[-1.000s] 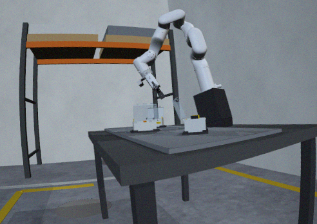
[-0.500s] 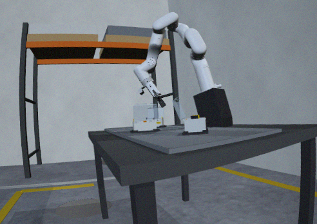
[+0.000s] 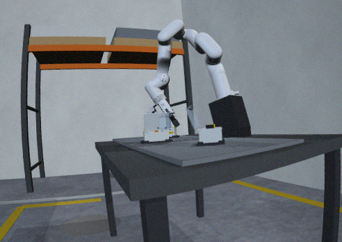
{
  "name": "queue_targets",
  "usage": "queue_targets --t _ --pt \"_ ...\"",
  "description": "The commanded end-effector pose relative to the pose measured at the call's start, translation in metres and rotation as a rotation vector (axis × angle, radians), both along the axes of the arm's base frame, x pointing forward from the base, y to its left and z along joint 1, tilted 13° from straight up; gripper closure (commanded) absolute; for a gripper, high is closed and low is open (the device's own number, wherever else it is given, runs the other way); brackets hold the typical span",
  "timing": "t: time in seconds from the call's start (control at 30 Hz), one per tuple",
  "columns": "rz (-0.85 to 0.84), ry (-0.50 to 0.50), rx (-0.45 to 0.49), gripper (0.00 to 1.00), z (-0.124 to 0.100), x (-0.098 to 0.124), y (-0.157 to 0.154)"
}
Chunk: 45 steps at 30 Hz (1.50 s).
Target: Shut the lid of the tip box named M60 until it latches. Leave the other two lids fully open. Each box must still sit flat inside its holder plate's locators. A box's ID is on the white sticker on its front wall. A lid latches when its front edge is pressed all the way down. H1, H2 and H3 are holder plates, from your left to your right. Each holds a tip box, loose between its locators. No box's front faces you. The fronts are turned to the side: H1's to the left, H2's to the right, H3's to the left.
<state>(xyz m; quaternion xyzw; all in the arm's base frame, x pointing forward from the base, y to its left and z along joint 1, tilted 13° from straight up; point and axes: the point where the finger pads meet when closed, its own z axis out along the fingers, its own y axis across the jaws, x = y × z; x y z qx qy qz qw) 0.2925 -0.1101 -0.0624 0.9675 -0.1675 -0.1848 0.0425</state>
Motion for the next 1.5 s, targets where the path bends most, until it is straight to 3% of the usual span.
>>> queue_targets --t 0.0,0.23,1.47 --pt "0.0 -0.002 -0.002 1.0 -0.026 0.006 -0.006" --pt "0.0 -0.002 -0.002 1.0 -0.051 0.009 -0.011" --pt "0.0 -0.003 -0.002 1.0 -0.051 0.009 -0.011"
